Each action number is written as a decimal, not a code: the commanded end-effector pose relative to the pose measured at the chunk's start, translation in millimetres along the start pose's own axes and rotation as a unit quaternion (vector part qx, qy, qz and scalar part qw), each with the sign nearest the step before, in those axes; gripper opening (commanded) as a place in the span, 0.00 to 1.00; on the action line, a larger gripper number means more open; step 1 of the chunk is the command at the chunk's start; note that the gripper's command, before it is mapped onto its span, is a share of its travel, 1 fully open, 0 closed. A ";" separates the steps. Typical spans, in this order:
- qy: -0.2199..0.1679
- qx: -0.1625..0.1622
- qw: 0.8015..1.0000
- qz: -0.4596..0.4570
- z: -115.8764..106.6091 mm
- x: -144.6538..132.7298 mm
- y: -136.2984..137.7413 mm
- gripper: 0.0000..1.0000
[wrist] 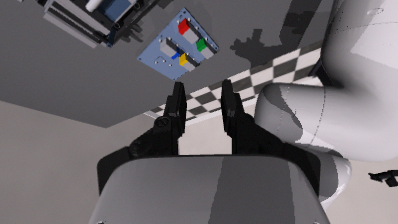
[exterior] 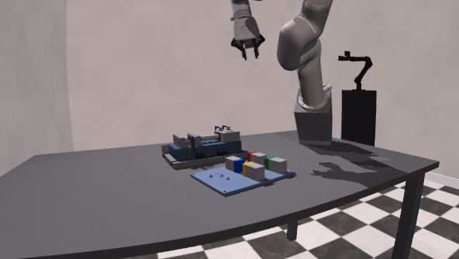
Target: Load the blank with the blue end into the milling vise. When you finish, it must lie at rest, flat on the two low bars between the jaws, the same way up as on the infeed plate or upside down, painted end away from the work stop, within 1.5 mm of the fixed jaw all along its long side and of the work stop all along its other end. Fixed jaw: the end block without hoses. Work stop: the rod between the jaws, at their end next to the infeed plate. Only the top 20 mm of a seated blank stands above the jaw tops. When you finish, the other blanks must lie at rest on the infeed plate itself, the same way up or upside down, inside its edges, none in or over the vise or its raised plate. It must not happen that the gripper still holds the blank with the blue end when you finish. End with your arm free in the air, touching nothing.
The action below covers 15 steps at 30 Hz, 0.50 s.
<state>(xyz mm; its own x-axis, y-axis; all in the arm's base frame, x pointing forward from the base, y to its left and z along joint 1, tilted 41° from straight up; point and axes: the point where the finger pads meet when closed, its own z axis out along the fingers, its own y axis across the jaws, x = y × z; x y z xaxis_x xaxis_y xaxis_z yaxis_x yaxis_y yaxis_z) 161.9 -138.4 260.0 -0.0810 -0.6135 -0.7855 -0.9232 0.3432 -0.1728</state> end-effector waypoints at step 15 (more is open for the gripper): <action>0.001 0.000 1.000 0.000 -0.8 0.1 -0.4 0.40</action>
<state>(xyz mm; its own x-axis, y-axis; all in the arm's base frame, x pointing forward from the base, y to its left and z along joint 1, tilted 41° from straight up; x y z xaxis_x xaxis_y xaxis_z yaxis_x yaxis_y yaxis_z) 161.9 -138.4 260.0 -0.0810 -0.6135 -0.7855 -0.9232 0.3432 -0.1728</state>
